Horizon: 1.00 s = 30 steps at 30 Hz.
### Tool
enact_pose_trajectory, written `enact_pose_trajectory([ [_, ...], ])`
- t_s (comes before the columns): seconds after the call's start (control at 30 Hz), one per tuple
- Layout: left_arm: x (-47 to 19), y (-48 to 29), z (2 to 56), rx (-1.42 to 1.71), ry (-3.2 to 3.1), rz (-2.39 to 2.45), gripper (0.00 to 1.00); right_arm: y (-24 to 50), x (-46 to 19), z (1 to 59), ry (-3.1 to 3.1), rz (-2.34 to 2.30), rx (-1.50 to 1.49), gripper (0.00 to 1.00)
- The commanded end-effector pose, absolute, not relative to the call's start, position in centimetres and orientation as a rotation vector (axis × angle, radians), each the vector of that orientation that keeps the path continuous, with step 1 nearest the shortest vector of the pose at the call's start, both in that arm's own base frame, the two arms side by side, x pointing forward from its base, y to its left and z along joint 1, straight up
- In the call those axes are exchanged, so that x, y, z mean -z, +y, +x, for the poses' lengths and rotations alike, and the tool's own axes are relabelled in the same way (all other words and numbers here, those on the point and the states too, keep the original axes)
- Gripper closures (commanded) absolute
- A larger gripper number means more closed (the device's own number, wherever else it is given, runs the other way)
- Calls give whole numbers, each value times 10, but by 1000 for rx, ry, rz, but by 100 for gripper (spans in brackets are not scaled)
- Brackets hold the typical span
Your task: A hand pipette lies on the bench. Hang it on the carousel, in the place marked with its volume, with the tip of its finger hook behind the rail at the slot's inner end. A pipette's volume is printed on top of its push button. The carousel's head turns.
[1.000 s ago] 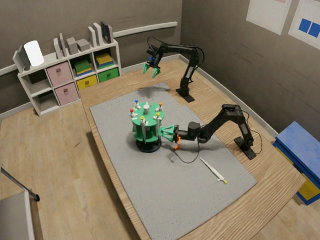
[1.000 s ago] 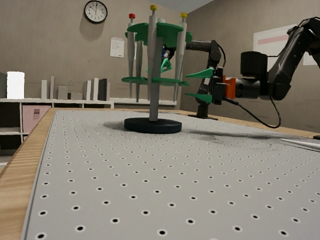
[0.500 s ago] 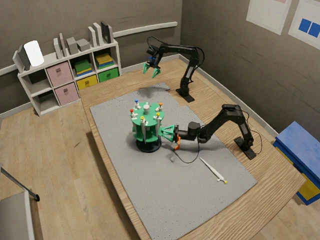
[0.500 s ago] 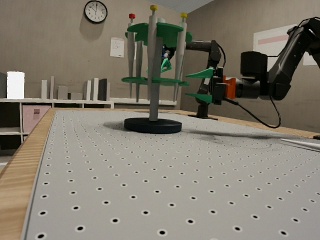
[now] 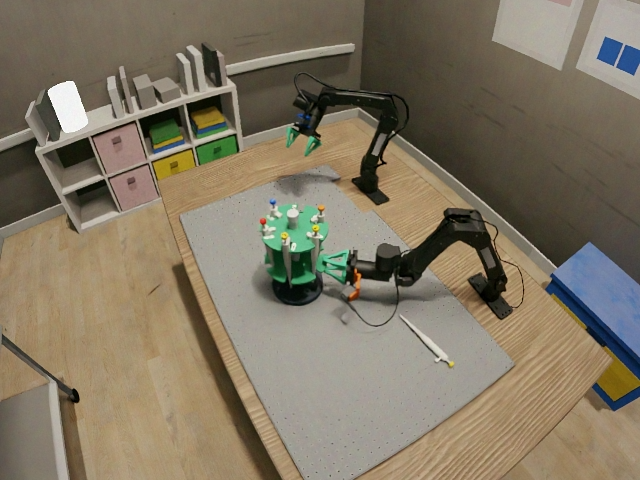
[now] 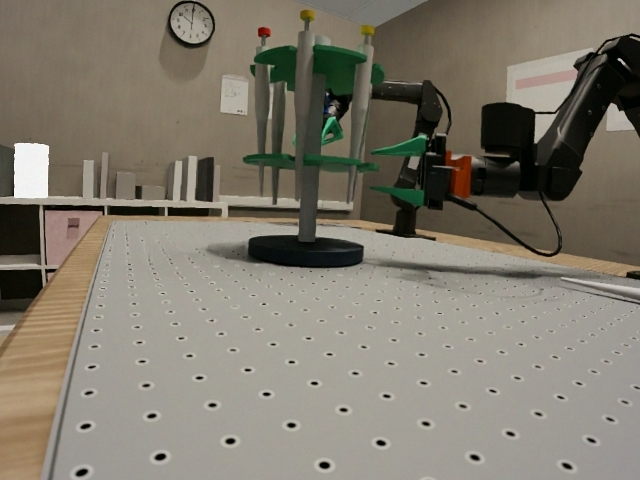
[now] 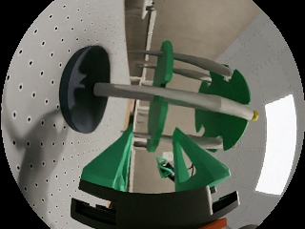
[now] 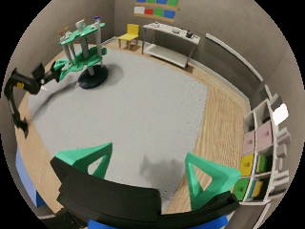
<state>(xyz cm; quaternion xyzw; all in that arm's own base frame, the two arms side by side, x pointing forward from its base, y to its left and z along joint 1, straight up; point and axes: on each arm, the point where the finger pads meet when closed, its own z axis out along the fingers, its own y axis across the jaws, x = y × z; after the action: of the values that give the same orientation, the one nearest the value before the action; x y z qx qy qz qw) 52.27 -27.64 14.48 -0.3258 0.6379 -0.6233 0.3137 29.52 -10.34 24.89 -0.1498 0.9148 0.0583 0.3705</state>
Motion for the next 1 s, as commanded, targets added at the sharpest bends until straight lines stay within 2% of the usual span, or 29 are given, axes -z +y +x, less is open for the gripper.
enact_pose_trajectory([
  [0.0,-187,-282,526,1696,1596,-791,51,-106,-253,299,2322,-391,-152,0],
  [0.3,-187,-282,526,1696,1596,-791,51,-106,-253,299,2322,-391,-152,0],
  [0.33,-187,-282,526,1696,1596,-791,100,-106,-253,299,2322,-391,-152,0],
  [0.97,-179,-283,527,1681,1622,-808,100,-106,-253,299,2322,-391,-152,0],
])
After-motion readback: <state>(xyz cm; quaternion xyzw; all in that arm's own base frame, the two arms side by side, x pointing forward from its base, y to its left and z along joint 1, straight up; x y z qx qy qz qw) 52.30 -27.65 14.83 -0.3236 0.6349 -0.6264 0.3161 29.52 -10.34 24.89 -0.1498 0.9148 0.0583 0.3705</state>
